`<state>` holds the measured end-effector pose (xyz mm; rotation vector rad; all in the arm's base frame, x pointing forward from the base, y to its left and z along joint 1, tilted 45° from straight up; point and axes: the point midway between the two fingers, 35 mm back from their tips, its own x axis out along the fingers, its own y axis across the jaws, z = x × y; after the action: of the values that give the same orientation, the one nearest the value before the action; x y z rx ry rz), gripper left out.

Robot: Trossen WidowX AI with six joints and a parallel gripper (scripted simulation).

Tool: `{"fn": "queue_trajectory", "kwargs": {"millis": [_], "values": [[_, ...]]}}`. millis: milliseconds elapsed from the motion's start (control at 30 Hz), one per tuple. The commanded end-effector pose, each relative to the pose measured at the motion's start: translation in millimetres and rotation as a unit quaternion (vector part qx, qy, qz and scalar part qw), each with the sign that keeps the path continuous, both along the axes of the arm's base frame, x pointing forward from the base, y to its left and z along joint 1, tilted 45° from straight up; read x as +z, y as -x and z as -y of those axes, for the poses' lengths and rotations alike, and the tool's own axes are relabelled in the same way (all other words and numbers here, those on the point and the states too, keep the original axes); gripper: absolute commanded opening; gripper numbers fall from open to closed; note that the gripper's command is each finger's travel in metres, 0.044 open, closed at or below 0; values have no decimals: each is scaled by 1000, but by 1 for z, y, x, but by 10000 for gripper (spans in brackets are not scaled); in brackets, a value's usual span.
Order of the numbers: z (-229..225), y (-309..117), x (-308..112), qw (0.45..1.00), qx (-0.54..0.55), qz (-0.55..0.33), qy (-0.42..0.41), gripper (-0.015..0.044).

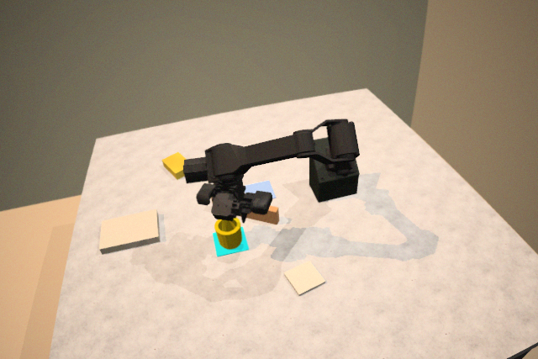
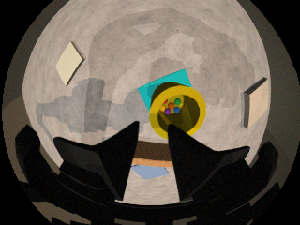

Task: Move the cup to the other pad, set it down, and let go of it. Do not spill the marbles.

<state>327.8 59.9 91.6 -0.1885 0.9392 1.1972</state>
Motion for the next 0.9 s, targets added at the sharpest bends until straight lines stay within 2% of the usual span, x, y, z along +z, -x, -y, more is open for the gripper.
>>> {"fn": "queue_trajectory", "kwargs": {"millis": [0, 33, 400, 867], "values": [[4, 0, 4, 1000, 0, 5, 1, 147], [4, 1, 4, 1000, 0, 5, 1, 147], [5, 1, 4, 1000, 0, 1, 0, 435], [46, 6, 43, 1000, 0, 4, 2, 440]]}}
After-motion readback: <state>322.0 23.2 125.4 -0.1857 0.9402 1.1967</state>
